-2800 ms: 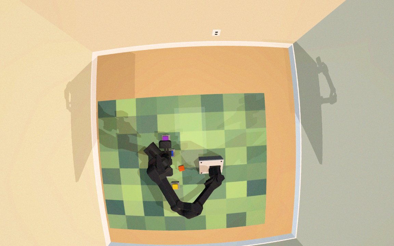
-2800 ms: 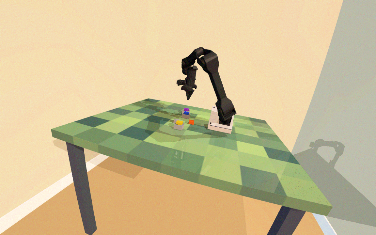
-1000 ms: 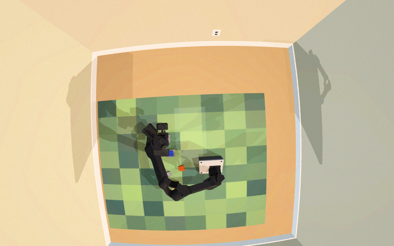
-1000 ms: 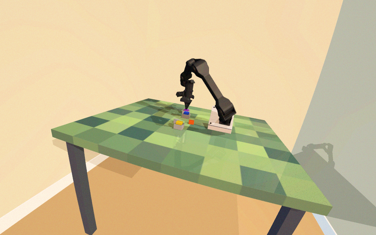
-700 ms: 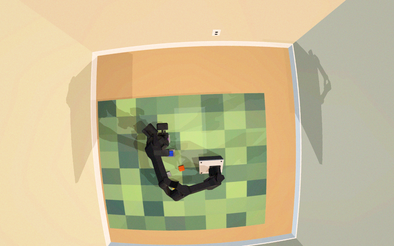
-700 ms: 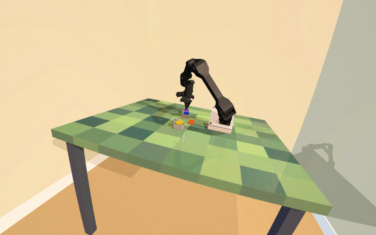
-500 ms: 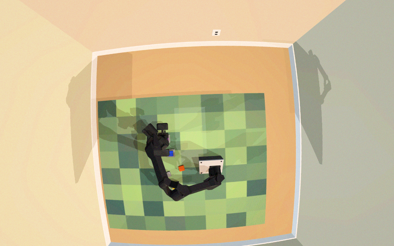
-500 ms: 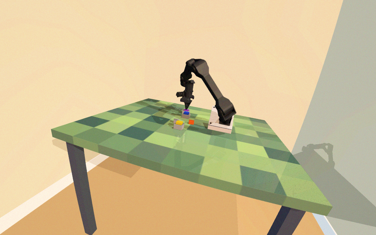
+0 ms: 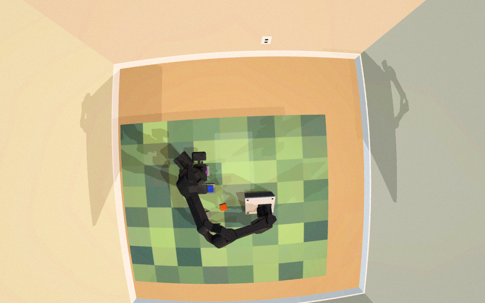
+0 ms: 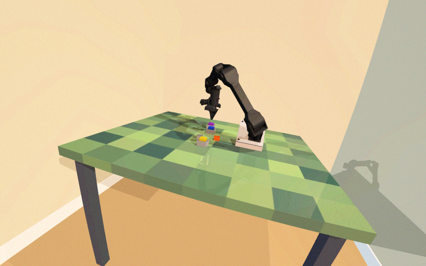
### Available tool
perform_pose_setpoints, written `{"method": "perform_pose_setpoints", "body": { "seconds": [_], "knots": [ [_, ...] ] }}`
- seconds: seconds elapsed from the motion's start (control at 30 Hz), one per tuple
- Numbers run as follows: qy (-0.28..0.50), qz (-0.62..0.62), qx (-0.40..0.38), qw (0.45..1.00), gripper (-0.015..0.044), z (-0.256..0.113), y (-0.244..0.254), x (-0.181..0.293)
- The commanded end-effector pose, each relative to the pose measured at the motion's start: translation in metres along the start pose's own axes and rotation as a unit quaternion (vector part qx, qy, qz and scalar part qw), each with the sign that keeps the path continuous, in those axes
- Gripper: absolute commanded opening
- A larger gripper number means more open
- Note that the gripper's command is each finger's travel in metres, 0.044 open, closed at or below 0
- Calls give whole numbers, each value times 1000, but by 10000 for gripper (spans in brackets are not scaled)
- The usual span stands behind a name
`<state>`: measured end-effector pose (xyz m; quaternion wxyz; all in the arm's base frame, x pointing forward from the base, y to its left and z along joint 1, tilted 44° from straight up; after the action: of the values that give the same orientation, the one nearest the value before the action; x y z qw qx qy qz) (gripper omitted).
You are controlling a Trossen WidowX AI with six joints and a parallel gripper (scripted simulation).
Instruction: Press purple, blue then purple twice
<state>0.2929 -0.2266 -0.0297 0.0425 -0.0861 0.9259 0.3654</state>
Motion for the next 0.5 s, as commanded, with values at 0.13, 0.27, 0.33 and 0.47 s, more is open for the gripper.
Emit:
{"method": "perform_pose_setpoints", "body": {
  "seconds": [0.13, 0.27, 0.33, 0.47],
  "knots": [
    [4, -2, -1, 1000, 20, 13, 0, 0],
    [4, -2, -1, 1000, 20, 20, 0, 0],
    [4, -2, -1, 1000, 20, 23, 0, 0],
    [3, -2, -2, 1000, 20, 29, 0, 0]
  ]
}}
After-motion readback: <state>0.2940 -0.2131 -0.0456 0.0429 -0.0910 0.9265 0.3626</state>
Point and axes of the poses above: the point midway between the two fingers, 35 mm back from their tips, its own z axis out along the fingers, its own y axis across the jaws, x = y × z, the point moved 10 cm from there along -z, back along the fingers, and after that the axes turned 10 degrees about -z, right-handed, at the moved point
